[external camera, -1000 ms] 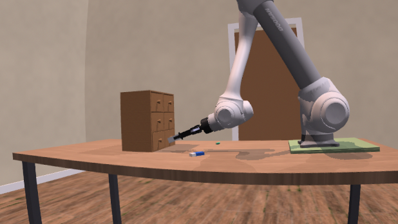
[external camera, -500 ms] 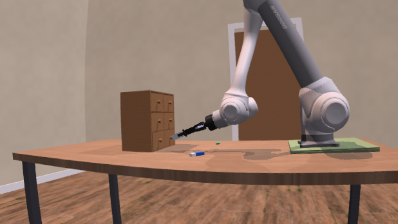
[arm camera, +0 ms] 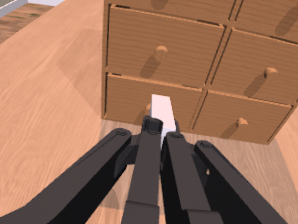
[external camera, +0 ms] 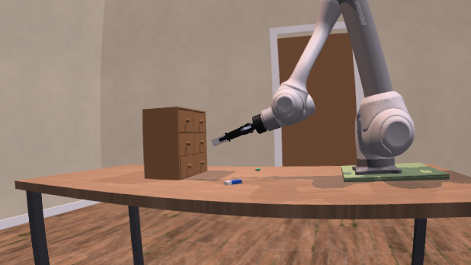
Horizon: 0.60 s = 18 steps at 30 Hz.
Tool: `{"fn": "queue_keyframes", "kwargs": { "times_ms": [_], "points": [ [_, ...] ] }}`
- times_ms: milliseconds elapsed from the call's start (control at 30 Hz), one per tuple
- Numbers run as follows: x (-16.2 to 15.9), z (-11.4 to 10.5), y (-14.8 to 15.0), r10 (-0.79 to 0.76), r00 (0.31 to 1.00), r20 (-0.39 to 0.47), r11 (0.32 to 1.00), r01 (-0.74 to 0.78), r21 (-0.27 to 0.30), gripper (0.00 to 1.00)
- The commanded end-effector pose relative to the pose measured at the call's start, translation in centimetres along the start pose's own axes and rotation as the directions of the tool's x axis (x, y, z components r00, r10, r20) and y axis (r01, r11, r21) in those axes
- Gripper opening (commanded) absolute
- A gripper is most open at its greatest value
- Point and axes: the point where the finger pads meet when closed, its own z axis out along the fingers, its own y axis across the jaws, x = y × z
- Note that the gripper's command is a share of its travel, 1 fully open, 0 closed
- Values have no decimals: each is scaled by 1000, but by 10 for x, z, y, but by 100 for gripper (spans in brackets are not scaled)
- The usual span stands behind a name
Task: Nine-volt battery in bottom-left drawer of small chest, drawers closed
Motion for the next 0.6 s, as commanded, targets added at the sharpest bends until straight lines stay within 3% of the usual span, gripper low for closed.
{"fn": "queue_keyframes", "kwargs": {
  "times_ms": [0, 567],
  "points": [
    [1, -1, 0, 0, 1000, 0, 1000, 0, 0, 0],
    [2, -3, 0, 0, 1000, 18, 1000, 0, 0, 0]
  ]
}}
